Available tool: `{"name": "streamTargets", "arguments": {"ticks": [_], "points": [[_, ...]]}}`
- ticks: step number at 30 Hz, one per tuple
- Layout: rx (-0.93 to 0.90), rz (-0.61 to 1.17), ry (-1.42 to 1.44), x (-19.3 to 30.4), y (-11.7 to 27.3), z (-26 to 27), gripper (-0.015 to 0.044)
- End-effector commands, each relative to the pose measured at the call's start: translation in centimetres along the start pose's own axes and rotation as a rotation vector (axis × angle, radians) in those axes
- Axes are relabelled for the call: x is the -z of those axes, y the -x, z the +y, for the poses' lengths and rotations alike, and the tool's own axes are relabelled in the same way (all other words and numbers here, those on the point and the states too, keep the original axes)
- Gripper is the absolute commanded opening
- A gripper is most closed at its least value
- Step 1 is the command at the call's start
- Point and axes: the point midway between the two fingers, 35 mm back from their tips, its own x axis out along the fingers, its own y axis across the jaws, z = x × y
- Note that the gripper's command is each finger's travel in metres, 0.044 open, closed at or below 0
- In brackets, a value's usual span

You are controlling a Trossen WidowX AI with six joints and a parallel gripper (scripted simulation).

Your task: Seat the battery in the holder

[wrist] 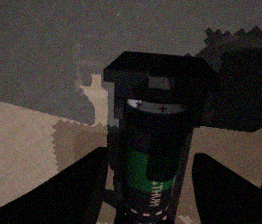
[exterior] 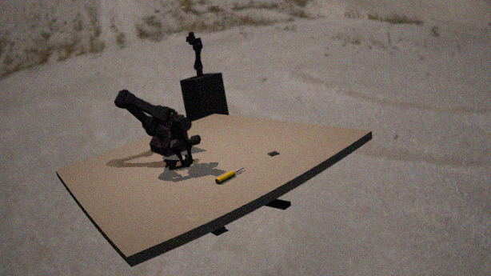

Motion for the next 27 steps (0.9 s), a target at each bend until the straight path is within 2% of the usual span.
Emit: {"name": "streamTargets", "arguments": {"ticks": [1, 2, 4, 12, 27], "points": [[-0.005, -0.004, -0.008, -0.1, 0.4, 0.1, 0.0178], [-0.005, -0.004, -0.008, -0.1, 0.4, 0.1, 0.0178], [-0.003, -0.001, -0.002, 0.0, 0.8, 0.2, 0.0231], [-0.008, -0.001, -0.007, 0.4, 7.7, 0.9, 0.0440], [-0.008, -0.001, -0.007, 0.5, 7.8, 1.0, 0.0440]]}}
